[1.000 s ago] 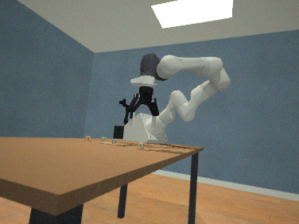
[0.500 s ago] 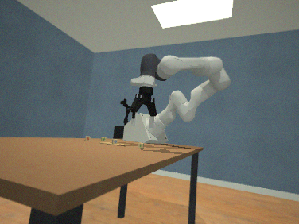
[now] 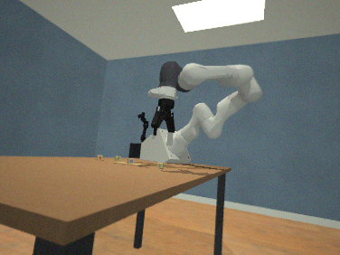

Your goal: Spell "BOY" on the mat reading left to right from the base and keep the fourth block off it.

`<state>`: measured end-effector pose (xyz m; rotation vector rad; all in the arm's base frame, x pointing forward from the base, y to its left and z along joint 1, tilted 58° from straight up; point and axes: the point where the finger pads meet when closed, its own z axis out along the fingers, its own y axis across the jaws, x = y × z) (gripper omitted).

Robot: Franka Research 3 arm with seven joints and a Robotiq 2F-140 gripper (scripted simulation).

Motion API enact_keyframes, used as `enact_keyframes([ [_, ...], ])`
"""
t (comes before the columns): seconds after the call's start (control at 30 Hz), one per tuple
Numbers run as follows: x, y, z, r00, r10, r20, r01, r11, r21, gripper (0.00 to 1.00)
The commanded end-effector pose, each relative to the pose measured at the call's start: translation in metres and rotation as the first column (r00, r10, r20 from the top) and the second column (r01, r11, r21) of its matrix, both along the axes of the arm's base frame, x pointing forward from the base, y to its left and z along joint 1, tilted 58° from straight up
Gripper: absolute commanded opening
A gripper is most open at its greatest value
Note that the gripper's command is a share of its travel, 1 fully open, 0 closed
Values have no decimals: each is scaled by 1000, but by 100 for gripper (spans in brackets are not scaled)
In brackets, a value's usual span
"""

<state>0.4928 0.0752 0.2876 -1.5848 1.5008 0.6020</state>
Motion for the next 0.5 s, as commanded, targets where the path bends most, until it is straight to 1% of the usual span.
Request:
enact_keyframes([
  [0.0, -1, -1, -1, 991, 74, 113, -71, 997, -36, 100],
  [0.1, -1, -1, -1, 989, 82, 124, -77, 996, -40, 100],
  [0.13, -1, -1, -1, 983, 102, 154, -95, 994, -50, 100],
  [0.2, -1, -1, -1, 977, 117, 176, -109, 992, -58, 100],
  [0.33, -2, -1, -1, 965, 148, 218, -135, 988, -74, 100],
  [0.43, -2, -1, -1, 959, 159, 233, -143, 986, -81, 100],
  [0.47, -2, -1, -1, 959, 159, 233, -143, 986, -81, 37],
])
